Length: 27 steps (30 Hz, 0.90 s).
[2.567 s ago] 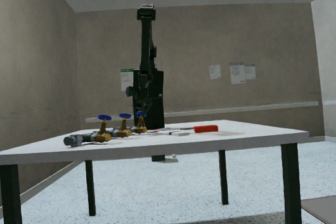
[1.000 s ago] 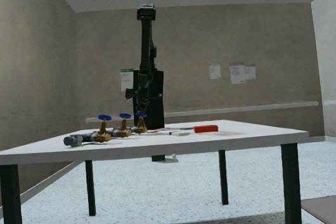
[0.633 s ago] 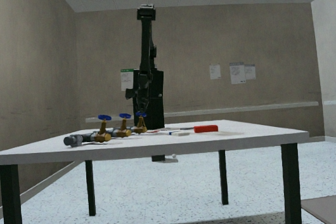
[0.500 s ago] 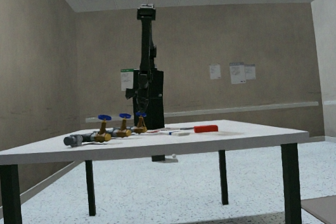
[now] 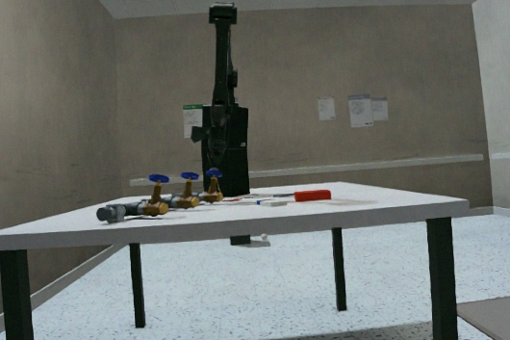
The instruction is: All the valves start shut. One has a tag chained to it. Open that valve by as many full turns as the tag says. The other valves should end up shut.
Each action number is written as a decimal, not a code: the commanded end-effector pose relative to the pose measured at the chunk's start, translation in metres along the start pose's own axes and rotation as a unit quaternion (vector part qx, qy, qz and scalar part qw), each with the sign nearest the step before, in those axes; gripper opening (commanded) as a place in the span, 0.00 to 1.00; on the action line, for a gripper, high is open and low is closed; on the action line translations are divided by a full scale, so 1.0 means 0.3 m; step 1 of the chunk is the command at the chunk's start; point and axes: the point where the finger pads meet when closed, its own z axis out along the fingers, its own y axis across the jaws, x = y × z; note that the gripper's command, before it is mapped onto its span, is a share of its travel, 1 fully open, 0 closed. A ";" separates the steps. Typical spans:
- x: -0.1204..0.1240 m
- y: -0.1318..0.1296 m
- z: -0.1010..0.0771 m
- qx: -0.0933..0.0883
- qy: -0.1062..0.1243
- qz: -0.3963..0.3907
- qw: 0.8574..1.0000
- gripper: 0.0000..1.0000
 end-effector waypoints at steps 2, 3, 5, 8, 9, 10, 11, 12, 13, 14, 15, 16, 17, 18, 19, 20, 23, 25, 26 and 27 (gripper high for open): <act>-0.002 0.014 -0.044 -0.001 -0.001 0.012 1.000 1.00; -0.002 0.013 -0.052 -0.001 -0.001 0.011 1.000 1.00; -0.001 0.012 -0.066 -0.001 -0.001 0.011 1.000 1.00; -0.001 0.011 -0.083 -0.002 -0.001 0.011 1.000 1.00; -0.001 0.011 -0.087 -0.002 -0.001 0.011 1.000 1.00; -0.001 0.010 -0.092 -0.002 -0.001 0.011 1.000 1.00; -0.001 0.010 -0.095 -0.002 -0.001 0.011 1.000 1.00; -0.001 0.010 -0.098 -0.002 -0.001 0.011 1.000 1.00; -0.001 0.009 -0.101 -0.002 -0.001 0.011 1.000 1.00; -0.002 0.015 -0.101 -0.003 -0.001 0.011 1.000 1.00; -0.002 0.018 -0.101 -0.004 -0.001 0.011 1.000 1.00; -0.002 0.019 -0.102 -0.004 -0.001 0.011 1.000 1.00; -0.002 0.019 -0.102 -0.004 -0.001 0.011 1.000 1.00; -0.002 0.019 -0.102 -0.004 -0.001 0.011 1.000 1.00; -0.002 0.017 -0.103 -0.004 -0.001 0.011 1.000 1.00; -0.002 0.015 -0.104 -0.004 -0.001 0.011 1.000 1.00; -0.002 0.015 -0.105 -0.003 -0.001 0.011 1.000 1.00; -0.002 0.015 -0.105 -0.003 -0.001 0.011 1.000 1.00; -0.002 0.015 -0.105 -0.003 -0.001 0.011 1.000 1.00; -0.002 0.015 -0.105 -0.003 -0.001 0.011 1.000 1.00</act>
